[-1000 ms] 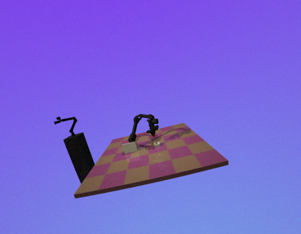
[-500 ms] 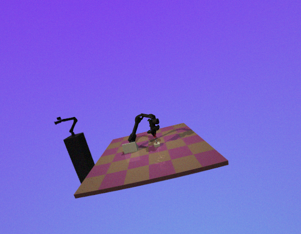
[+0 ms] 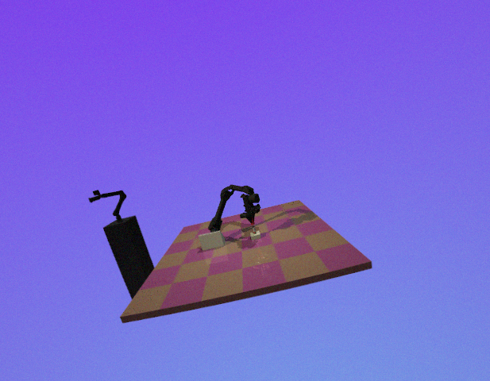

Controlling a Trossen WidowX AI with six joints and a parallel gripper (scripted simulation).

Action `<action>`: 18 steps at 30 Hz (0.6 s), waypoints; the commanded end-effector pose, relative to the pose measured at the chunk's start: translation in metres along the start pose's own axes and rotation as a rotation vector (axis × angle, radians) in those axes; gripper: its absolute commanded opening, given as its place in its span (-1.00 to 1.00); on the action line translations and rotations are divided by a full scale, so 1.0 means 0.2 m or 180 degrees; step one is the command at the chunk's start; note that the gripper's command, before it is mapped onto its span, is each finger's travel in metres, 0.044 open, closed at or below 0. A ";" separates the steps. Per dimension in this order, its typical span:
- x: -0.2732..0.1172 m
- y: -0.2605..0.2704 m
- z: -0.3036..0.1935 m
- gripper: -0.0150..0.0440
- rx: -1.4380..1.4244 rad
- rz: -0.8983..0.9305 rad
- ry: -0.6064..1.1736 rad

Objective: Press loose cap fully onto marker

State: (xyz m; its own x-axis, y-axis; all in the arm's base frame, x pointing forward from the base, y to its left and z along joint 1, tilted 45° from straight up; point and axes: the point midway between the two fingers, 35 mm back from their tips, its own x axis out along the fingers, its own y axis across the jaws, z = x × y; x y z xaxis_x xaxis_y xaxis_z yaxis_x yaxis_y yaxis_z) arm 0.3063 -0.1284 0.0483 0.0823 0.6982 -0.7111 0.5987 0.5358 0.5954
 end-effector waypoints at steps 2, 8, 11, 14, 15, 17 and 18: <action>0.02 0.00 0.00 -0.49 -0.0004 -0.0004 0.0002; 0.07 0.00 0.01 -0.49 -0.0005 -0.0004 0.0001; 0.09 0.00 0.01 -0.49 -0.0005 -0.0004 0.0001; 0.12 0.00 0.01 -0.49 -0.0005 -0.0004 0.0001; 0.12 0.00 0.01 -0.49 -0.0005 -0.0004 0.0000; 0.14 0.00 0.01 -0.49 -0.0005 -0.0003 0.0000; 0.15 0.00 0.01 -0.49 -0.0005 -0.0003 0.0001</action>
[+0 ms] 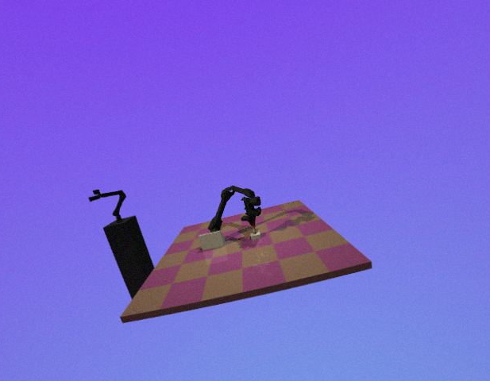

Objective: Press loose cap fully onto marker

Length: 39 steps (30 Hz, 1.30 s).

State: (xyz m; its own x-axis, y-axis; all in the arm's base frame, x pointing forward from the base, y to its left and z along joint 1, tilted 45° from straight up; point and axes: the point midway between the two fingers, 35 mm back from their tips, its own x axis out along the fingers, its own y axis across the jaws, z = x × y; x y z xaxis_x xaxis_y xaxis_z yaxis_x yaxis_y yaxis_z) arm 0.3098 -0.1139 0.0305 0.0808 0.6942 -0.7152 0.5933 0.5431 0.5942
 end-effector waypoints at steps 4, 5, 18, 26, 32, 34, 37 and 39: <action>0.07 0.00 -0.01 -0.49 0.0018 0.0015 0.0008; 0.07 0.00 -0.01 -0.49 0.0018 0.0015 0.0008; 0.17 0.00 -0.01 -0.49 0.0017 0.0019 0.0011; 0.17 0.00 -0.01 -0.49 0.0017 0.0019 0.0011; 0.16 0.00 -0.01 -0.22 0.0004 0.0006 0.0012; 0.16 0.00 -0.01 -0.05 0.0004 0.0006 0.0012; 0.16 0.00 -0.01 0.22 0.0004 0.0006 0.0012; 0.16 0.00 -0.01 0.40 0.0004 0.0006 0.0012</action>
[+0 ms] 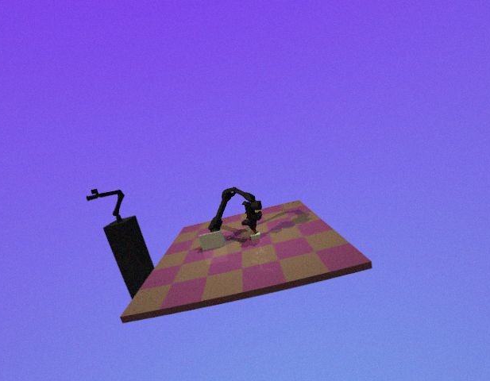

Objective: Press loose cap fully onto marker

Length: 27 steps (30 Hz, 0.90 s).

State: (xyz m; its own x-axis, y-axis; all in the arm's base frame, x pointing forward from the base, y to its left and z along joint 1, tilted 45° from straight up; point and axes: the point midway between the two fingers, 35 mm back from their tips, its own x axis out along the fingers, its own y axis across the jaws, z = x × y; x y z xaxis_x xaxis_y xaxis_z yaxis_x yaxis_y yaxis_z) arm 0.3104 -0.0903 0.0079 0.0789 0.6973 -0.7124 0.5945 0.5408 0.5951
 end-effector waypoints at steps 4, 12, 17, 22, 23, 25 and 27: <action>0.00 0.00 0.00 0.75 -0.0001 -0.0001 -0.0001; -0.09 0.00 0.01 1.00 -0.0003 -0.0004 -0.0007; -0.36 0.00 0.00 1.00 0.0003 -0.0009 -0.0002; -0.37 0.00 0.00 1.00 0.0003 -0.0008 -0.0001; -0.37 0.00 0.00 0.91 -0.0051 -0.0008 -0.0001; -0.36 -0.01 0.00 0.73 -0.0482 -0.0005 -0.0001; -0.35 -0.01 -0.01 0.56 -0.1128 -0.0001 -0.0003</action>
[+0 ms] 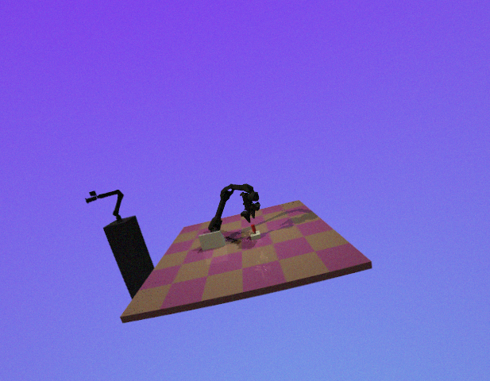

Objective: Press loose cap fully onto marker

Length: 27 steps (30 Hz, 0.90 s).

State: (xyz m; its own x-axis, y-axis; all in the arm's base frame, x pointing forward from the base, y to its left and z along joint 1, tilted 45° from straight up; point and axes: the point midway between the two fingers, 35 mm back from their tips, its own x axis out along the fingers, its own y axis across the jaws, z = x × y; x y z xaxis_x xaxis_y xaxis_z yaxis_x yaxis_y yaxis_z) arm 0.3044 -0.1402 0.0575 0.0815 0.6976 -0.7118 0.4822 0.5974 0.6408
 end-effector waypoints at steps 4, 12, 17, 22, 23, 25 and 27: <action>0.03 -0.01 -0.01 0.20 -0.1510 -0.0001 0.0003; 0.03 -0.01 -0.01 -0.49 -0.1510 -0.0001 0.0003; 0.03 -0.01 -0.01 -0.49 -0.1510 -0.0001 0.0003; 0.03 -0.01 -0.01 -0.49 -0.1510 -0.0001 0.0003; 0.03 -0.01 -0.01 -0.49 -0.1510 -0.0001 0.0003; 0.03 -0.01 -0.01 -0.49 -0.1511 -0.0001 0.0003; 0.04 -0.01 -0.01 -0.49 -0.1511 -0.0001 0.0002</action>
State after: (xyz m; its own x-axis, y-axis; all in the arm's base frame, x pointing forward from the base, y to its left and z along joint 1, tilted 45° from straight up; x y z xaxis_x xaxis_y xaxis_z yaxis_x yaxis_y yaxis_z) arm 0.3019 -0.1360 0.0531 0.0793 0.6968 -0.7128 0.0351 0.7127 0.7006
